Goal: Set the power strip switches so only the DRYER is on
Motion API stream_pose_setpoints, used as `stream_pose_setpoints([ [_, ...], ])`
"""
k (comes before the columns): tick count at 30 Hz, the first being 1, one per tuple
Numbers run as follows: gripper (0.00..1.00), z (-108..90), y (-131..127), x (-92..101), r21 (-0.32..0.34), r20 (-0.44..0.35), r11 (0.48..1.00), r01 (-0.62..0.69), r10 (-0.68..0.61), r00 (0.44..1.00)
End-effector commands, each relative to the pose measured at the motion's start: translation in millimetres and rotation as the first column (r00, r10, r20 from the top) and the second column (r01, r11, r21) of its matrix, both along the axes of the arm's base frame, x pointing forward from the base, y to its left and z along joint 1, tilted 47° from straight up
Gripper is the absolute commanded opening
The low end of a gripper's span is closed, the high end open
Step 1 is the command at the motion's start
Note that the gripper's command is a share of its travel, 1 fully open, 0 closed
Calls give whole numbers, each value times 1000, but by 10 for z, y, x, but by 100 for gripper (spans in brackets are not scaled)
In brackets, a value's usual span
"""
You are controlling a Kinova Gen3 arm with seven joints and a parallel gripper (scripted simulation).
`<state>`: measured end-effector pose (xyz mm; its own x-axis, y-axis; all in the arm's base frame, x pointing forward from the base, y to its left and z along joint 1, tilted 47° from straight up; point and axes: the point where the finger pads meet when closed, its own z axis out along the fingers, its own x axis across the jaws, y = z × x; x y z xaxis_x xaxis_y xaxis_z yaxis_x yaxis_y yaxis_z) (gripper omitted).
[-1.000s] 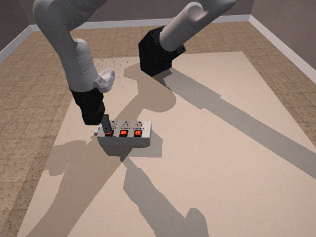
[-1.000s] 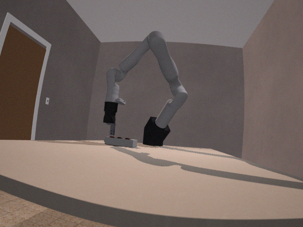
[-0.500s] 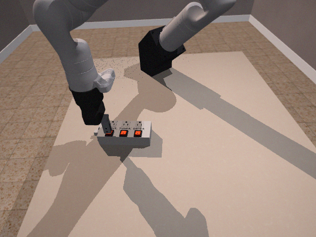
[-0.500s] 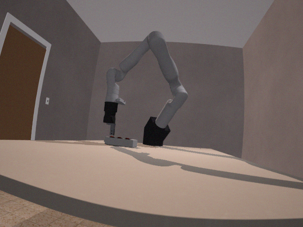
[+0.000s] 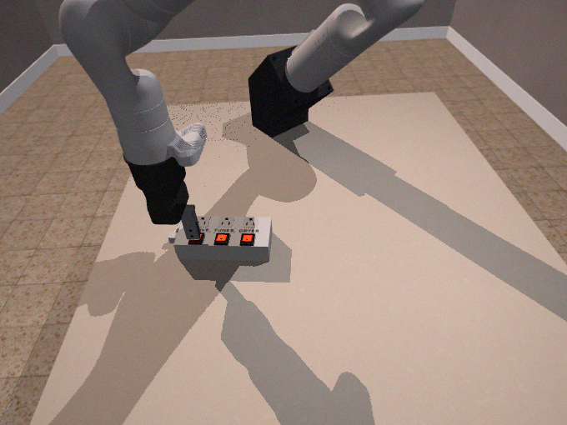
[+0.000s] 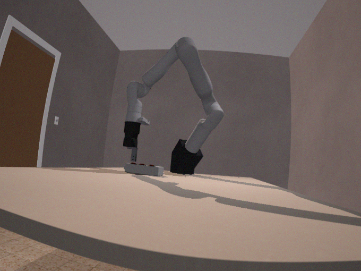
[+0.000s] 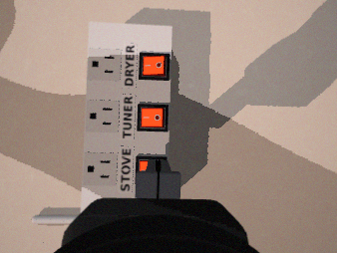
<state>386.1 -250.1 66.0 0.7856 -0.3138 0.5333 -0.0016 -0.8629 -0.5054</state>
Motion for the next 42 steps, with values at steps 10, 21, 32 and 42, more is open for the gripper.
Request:
stream_pose_setpoints([
  [10, 0, -23, 6, 51, -5, 5, 1000, -1, 1, 1000],
  [21, 0, -54, 27, 74, -4, 5, 1000, -1, 1, 1000],
  [32, 0, -65, 36, 83, -4, 4, 1000, -1, 1, 1000],
  [42, 0, -65, 36, 83, -4, 4, 1000, -1, 1, 1000],
])
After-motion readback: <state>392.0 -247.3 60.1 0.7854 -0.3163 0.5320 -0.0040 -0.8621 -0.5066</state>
